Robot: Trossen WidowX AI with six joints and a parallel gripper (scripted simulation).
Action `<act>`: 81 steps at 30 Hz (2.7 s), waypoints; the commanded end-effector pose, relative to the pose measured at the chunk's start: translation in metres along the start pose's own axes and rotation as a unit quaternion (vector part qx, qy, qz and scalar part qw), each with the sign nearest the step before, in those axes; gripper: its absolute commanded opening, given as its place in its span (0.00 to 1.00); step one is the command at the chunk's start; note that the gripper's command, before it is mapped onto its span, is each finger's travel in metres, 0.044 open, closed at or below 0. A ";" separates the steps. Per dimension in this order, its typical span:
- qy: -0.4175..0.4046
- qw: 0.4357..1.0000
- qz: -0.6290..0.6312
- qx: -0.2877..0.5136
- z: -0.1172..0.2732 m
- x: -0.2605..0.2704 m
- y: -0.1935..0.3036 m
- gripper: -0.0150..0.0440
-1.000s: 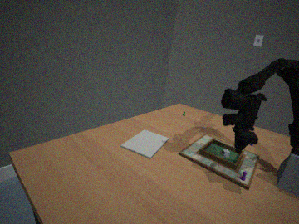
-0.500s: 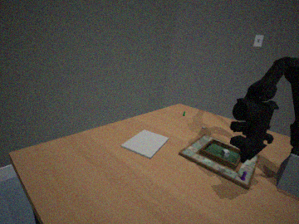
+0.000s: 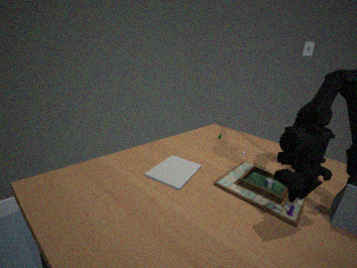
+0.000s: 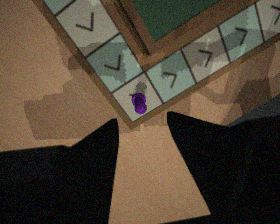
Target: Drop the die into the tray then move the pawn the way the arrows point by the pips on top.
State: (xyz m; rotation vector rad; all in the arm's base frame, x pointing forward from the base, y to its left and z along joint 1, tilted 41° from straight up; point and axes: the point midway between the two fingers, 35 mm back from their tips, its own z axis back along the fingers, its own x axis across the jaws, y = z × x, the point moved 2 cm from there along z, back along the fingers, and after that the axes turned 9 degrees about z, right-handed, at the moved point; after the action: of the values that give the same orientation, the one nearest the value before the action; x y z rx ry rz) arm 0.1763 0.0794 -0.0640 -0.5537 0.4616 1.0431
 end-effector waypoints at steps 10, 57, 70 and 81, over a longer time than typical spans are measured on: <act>0.003 1.000 0.003 -0.002 -0.019 0.000 0.000 0.59; -0.001 1.000 0.006 -0.004 0.019 0.009 -0.007 0.25; 0.002 1.000 0.003 -0.001 0.082 0.002 -0.005 0.25; -0.016 1.000 0.009 0.005 0.075 -0.023 -0.040 0.25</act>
State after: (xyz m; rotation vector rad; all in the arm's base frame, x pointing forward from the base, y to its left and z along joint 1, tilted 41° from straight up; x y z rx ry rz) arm 0.2021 0.1071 0.0080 -0.5311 0.4650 1.0594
